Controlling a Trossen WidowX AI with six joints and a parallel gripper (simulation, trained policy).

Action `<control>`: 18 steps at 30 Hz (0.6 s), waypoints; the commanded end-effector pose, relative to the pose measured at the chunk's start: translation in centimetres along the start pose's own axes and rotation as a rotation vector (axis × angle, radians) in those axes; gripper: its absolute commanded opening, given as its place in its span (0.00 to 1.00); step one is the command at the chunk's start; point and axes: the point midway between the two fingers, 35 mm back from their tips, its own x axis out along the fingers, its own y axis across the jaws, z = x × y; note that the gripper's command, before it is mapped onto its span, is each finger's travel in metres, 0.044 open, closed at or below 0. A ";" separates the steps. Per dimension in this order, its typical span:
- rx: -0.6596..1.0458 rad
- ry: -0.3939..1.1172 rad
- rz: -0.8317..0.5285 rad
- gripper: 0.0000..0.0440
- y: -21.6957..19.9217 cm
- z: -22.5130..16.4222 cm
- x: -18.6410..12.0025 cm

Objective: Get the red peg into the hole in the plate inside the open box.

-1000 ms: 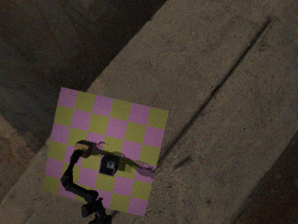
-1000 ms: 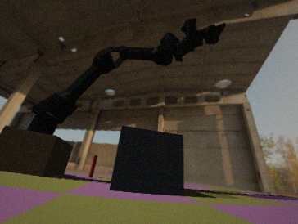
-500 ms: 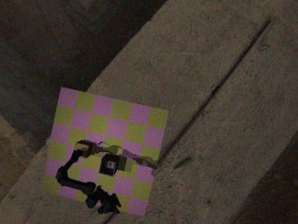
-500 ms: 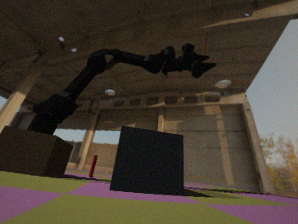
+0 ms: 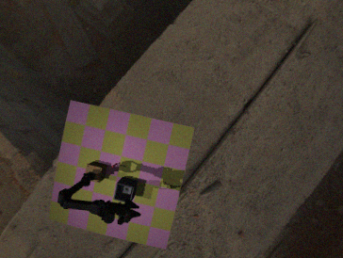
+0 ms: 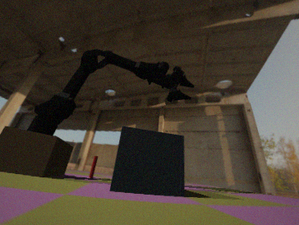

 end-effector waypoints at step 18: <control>0.187 0.367 -0.541 0.99 -12.2 -13.3 -10.7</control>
